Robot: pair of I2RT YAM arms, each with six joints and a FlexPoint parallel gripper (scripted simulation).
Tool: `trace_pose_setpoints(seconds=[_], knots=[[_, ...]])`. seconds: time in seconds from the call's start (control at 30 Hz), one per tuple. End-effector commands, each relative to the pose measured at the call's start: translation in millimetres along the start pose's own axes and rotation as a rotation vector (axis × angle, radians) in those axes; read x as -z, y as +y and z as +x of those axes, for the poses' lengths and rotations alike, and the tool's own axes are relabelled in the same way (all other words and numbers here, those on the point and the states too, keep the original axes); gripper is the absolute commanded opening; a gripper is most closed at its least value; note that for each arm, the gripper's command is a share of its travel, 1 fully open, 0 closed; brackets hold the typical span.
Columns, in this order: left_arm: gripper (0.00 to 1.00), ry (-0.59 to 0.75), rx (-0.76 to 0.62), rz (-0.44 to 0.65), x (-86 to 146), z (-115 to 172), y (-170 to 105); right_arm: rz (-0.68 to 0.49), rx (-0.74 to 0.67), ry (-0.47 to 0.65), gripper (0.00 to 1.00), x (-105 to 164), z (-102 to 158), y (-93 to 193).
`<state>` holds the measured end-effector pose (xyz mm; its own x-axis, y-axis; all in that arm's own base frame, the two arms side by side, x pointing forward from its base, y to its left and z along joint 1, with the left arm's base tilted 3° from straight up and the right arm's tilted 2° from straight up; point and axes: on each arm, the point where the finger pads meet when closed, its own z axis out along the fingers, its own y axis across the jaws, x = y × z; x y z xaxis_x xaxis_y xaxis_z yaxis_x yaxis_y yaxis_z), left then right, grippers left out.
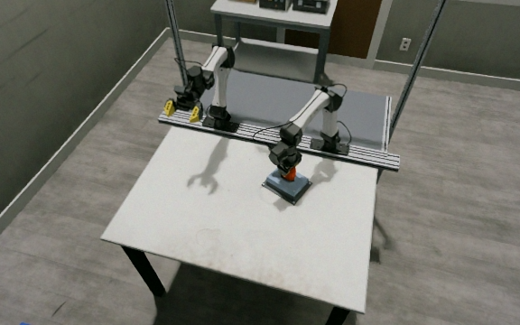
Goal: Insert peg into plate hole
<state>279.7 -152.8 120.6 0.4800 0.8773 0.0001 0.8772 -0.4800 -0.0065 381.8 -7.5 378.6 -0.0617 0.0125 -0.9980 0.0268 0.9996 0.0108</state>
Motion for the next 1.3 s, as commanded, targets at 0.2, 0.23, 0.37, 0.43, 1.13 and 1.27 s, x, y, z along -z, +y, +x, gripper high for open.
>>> trace_pose_setpoints(seconds=[0.2, 0.23, 0.37, 0.43, 1.13, 1.27], knots=[[0.35, 0.001, 0.001, -0.049, 48, 0, -3, -0.109, 0.087, 0.067, 1.0, 3, 14, 17], [0.35, 0.001, 0.001, -0.032, 46, 0, -4, -0.109, 0.087, 0.07, 1.0, 3, 14, 17], [0.35, 0.001, 0.001, -0.003, 49, 0, -7, -0.144, 0.078, 0.102, 1.0, 10, 23, 29], [0.35, 0.005, 0.006, -0.011, 54, 1, -5, -0.184, 0.078, 0.127, 1.0, 17, 30, 42], [0.35, 0.003, 0.126, -0.3, 60, -1, -11, -0.889, 0.17, 0.314, 1.0, 207, 80, 189], [0.35, 0.006, 0.118, -0.272, 48, -1, -16, -0.975, 0.193, 0.316, 1.0, 232, 85, 194]])
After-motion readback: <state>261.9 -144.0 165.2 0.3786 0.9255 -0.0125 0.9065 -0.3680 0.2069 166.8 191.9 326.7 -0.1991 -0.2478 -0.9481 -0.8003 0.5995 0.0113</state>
